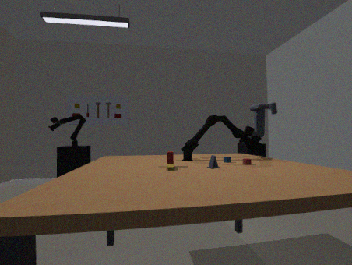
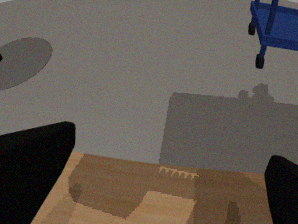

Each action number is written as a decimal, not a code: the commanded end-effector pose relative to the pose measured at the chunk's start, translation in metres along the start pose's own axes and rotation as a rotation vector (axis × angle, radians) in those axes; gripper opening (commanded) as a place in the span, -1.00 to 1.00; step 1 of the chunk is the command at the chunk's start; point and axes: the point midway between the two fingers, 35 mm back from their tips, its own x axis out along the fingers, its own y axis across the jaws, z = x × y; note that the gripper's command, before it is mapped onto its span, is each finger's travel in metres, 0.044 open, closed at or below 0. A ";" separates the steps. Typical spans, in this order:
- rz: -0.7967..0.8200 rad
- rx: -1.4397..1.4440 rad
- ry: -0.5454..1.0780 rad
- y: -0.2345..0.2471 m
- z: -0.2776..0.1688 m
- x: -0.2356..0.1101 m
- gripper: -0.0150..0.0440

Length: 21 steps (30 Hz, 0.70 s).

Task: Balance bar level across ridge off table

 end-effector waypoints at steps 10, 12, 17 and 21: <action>-0.107 0.052 0.049 -0.064 0.001 -0.008 0.58; -0.133 0.059 0.058 -0.082 0.003 -0.012 0.58; -0.196 0.080 0.084 -0.126 0.005 -0.022 0.58; -0.237 0.098 0.095 -0.154 0.007 -0.032 0.58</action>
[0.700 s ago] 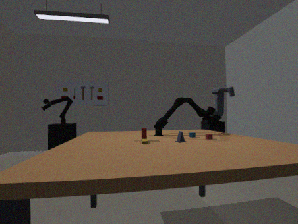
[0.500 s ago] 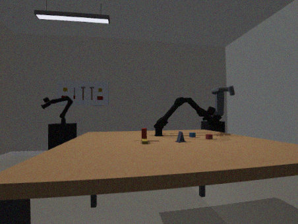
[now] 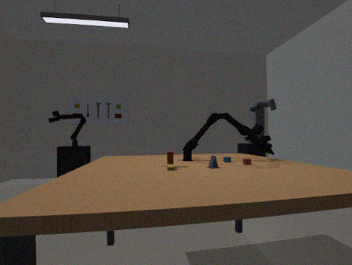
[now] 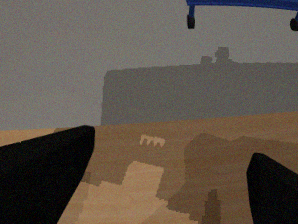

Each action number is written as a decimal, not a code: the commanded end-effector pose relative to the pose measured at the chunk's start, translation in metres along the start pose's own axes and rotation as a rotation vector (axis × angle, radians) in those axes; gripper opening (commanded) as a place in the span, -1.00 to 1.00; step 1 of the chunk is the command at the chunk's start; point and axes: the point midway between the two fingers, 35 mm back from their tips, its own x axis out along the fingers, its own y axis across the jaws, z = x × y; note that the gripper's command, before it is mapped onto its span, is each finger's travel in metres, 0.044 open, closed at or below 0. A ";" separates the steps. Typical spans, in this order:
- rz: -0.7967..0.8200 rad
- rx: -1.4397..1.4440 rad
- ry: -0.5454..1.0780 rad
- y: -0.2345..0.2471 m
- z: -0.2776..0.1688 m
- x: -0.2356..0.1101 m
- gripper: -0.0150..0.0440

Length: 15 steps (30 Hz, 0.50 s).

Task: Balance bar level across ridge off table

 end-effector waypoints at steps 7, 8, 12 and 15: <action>-0.082 0.061 -0.028 -0.064 0.020 -0.024 0.58; -0.093 0.066 -0.022 -0.072 0.020 -0.025 0.58; -0.140 0.087 0.000 -0.105 0.020 -0.032 0.58; -0.176 0.104 0.017 -0.130 0.019 -0.039 0.58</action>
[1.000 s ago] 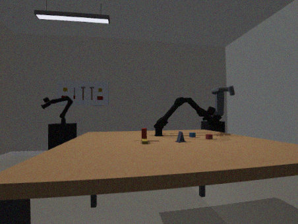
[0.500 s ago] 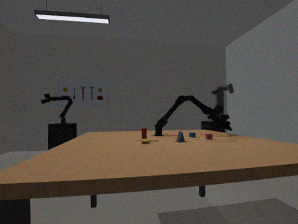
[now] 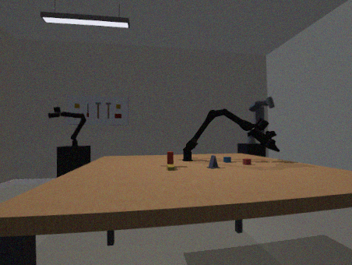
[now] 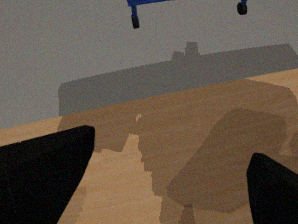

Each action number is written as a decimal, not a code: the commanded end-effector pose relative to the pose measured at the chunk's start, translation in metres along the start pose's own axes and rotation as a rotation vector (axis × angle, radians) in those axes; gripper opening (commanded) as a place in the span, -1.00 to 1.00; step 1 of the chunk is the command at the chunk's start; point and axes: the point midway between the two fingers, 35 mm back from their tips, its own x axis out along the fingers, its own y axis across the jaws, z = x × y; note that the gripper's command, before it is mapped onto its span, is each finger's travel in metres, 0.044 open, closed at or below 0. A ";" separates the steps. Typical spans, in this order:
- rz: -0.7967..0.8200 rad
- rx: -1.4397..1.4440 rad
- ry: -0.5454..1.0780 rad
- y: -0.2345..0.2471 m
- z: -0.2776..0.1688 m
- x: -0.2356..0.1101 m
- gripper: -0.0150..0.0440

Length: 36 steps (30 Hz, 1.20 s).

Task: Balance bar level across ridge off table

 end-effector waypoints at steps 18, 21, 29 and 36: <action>-0.232 0.105 0.084 -0.165 -0.003 -0.043 0.58; -0.259 0.130 0.097 -0.187 -0.006 -0.052 0.58; -0.330 0.190 0.132 -0.243 -0.018 -0.080 0.58; -0.393 0.239 0.170 -0.288 -0.032 -0.108 0.58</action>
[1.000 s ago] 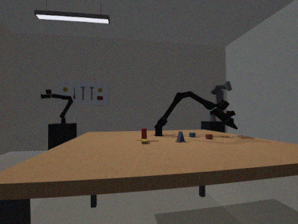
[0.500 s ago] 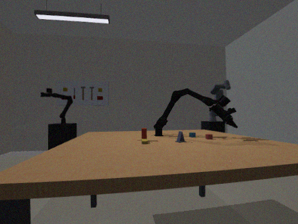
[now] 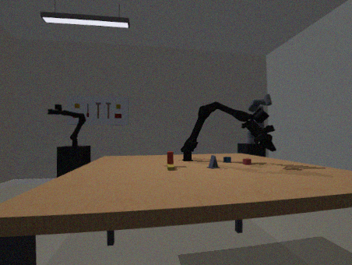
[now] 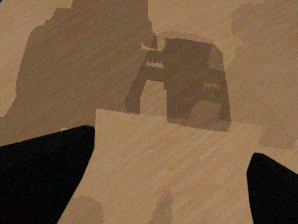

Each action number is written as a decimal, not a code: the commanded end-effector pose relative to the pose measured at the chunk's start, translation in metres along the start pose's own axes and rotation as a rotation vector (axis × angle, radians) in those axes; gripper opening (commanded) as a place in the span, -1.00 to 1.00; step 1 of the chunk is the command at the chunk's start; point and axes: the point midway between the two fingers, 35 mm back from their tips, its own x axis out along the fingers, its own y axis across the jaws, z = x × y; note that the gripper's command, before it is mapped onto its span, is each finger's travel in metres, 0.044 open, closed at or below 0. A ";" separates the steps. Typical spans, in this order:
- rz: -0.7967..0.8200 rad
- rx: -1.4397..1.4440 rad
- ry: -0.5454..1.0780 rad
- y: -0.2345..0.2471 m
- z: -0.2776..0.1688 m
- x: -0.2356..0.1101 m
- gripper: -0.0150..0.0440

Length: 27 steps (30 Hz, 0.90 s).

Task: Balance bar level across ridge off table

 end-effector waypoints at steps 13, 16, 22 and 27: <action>-0.136 0.099 0.125 -0.115 -0.028 -0.030 0.58; -0.158 0.121 0.154 -0.135 -0.036 -0.038 0.58; -0.199 0.169 0.210 -0.173 -0.054 -0.056 0.58; -0.230 0.211 0.257 -0.202 -0.070 -0.072 0.58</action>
